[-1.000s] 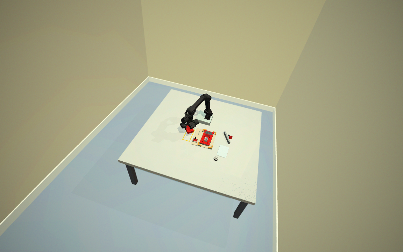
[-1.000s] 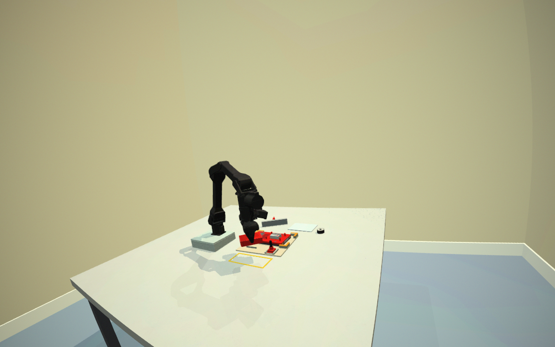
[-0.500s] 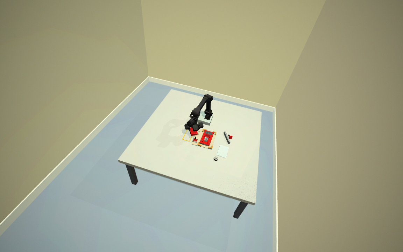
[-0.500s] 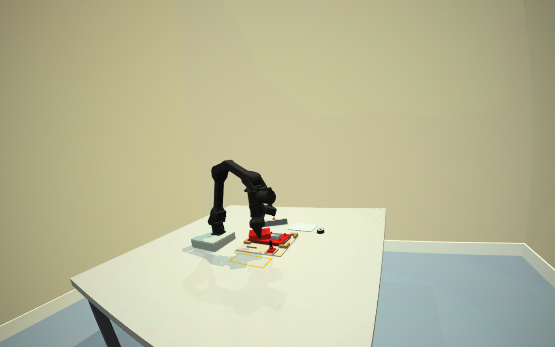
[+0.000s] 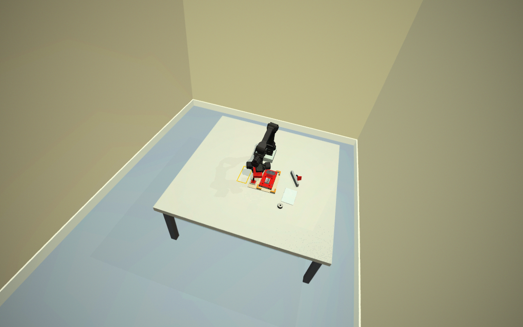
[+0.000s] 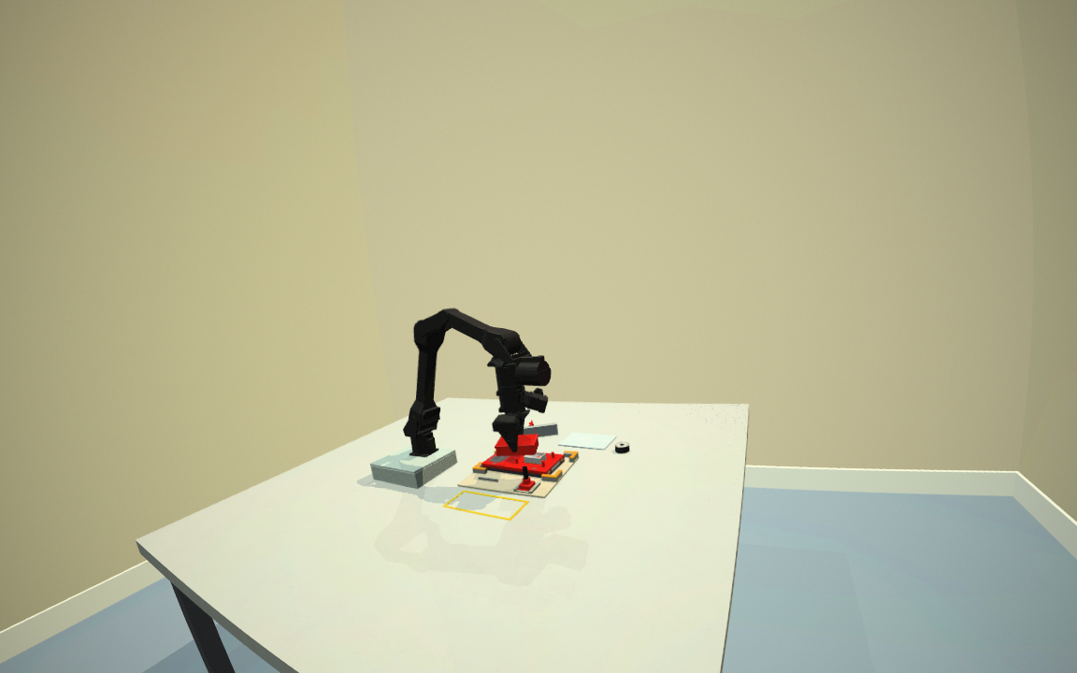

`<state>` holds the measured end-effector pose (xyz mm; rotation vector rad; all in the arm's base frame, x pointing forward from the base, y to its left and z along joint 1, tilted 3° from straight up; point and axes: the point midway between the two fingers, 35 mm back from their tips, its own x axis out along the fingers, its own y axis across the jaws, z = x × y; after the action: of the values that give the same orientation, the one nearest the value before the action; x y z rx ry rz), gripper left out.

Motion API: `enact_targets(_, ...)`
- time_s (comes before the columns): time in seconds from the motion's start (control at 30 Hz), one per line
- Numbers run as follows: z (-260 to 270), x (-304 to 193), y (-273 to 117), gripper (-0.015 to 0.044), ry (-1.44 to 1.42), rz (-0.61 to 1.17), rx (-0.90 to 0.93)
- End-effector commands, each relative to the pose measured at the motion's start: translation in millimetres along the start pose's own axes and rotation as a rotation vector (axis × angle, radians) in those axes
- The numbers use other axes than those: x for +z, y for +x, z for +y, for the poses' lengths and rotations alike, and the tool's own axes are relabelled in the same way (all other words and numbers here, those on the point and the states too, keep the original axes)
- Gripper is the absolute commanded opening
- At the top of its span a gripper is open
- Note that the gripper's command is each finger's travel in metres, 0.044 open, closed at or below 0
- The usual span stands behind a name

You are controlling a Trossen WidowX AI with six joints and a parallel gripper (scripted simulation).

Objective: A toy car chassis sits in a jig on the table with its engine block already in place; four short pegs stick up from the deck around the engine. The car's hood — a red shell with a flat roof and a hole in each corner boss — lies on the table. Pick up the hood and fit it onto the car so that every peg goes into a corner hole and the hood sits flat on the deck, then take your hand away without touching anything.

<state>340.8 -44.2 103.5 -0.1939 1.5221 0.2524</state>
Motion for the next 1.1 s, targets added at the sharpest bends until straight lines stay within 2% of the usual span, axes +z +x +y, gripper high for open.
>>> enact_targets(0.0,15.5,3.9,-1.9,0.0000,0.056,-0.004,0.007)
enact_targets(0.73,87.0,18.9,-3.5,0.0000,0.356,-0.007,0.008)
enact_targets(1.07,87.3,19.3,11.3,0.0000,0.364,-0.007,0.008)
